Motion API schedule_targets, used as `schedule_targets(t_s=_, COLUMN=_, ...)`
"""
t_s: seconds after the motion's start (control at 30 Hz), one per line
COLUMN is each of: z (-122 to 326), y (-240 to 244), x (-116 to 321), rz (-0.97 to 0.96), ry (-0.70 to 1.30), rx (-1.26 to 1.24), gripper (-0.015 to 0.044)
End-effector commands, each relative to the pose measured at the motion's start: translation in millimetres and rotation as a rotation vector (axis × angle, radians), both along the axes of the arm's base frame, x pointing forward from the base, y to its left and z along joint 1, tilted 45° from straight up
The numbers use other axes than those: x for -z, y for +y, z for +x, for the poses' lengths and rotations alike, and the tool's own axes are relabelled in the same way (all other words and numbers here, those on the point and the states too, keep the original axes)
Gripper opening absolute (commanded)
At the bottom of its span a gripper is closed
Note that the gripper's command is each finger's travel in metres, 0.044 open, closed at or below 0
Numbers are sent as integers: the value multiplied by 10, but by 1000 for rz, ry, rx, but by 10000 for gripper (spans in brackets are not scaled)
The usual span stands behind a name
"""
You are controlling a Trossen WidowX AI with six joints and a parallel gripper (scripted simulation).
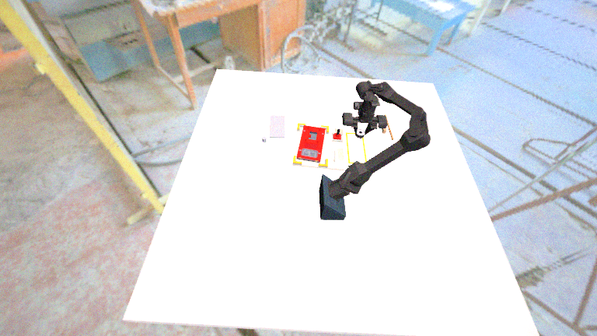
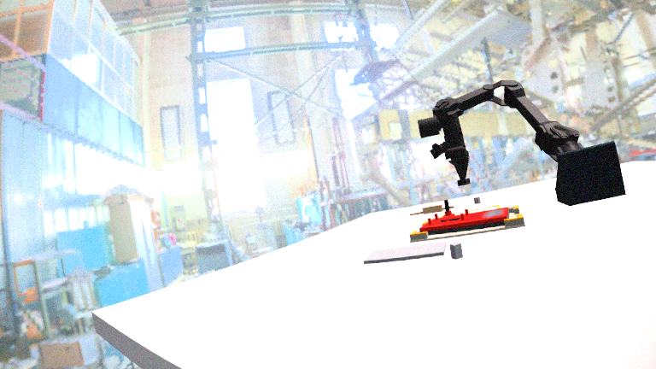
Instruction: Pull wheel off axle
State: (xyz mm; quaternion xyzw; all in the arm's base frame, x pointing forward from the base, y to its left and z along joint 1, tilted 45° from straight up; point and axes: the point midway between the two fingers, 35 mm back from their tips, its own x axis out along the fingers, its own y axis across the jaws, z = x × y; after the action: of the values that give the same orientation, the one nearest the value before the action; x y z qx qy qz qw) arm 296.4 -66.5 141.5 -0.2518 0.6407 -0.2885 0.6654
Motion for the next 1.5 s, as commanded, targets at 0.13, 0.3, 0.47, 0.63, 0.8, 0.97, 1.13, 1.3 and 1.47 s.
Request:
schedule_targets(t_s=0.13, z=5, y=-145, x=138, rz=-4, ry=5, rx=-2, gripper=0)
schedule_targets(t_s=0.3, z=24, y=-330, x=327, rz=-3, ry=5, rx=-2, gripper=0)
schedule_targets(t_s=0.47, z=15, y=-528, x=511, rz=-6, ry=5, rx=-2, gripper=0)
schedule_targets(t_s=0.63, z=-7, y=-665, x=631, rz=-10, ry=5, rx=-1, gripper=0)
schedule_targets(t_s=0.8, z=2, y=-634, x=609, rz=-4, ry=0, rx=2, gripper=26)
schedule_targets(t_s=0.97, z=2, y=-634, x=609, rz=-4, ry=0, rx=2, gripper=158)
schedule_targets(t_s=1.13, z=4, y=-620, x=596, rz=-3, ry=1, rx=2, gripper=289)
schedule_targets(t_s=1.3, z=14, y=-369, x=364, rz=-3, ry=3, rx=0, gripper=300)
schedule_targets(t_s=1.47, z=-3, y=-204, x=195, rz=-7, ry=5, rx=-2, gripper=300)
